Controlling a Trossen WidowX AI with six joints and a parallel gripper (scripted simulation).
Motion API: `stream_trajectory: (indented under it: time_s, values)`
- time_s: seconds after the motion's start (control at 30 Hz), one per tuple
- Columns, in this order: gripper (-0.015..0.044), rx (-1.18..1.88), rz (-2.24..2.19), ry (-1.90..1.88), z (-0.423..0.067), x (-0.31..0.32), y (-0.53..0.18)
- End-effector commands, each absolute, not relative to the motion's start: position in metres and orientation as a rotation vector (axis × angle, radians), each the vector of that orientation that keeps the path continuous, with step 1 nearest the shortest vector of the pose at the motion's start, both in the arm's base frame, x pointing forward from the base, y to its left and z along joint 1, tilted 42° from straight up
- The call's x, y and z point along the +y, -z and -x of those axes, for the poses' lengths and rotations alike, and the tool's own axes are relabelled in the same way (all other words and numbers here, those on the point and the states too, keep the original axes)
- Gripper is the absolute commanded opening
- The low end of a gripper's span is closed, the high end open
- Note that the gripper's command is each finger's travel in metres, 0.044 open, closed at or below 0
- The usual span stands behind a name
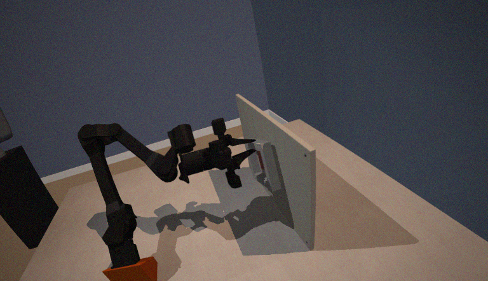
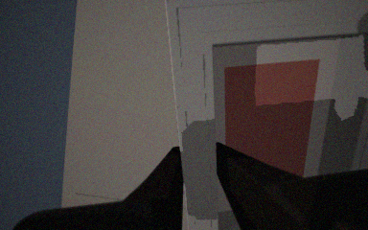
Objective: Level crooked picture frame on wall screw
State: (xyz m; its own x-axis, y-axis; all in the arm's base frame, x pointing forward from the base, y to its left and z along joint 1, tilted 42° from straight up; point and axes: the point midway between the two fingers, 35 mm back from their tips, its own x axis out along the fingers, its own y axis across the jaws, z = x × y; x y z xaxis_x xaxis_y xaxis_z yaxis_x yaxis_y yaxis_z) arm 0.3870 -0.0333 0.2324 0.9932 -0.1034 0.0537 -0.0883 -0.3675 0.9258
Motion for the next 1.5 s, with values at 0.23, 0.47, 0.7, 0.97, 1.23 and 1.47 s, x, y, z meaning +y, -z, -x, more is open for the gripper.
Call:
stream_trajectory:
  time_s: [0.23, 0.47, 0.7, 0.97, 1.23, 1.47]
  values:
    - [0.0000, -0.152, -1.951, 0.014, -0.3866, -0.0362, -0.2341]
    - [0.0000, -0.152, -1.951, 0.014, -0.3866, -0.0362, -0.2343]
    - [0.0000, -0.152, -1.951, 0.014, -0.3869, -0.0354, -0.2323]
    - [0.0000, -0.152, -1.951, 0.014, -0.3872, -0.0344, -0.2298]
    - [0.0000, -0.152, -1.951, 0.014, -0.3874, -0.0333, -0.2274]
    - [0.0000, -0.139, -1.950, 0.014, -0.3878, -0.0321, -0.2262]
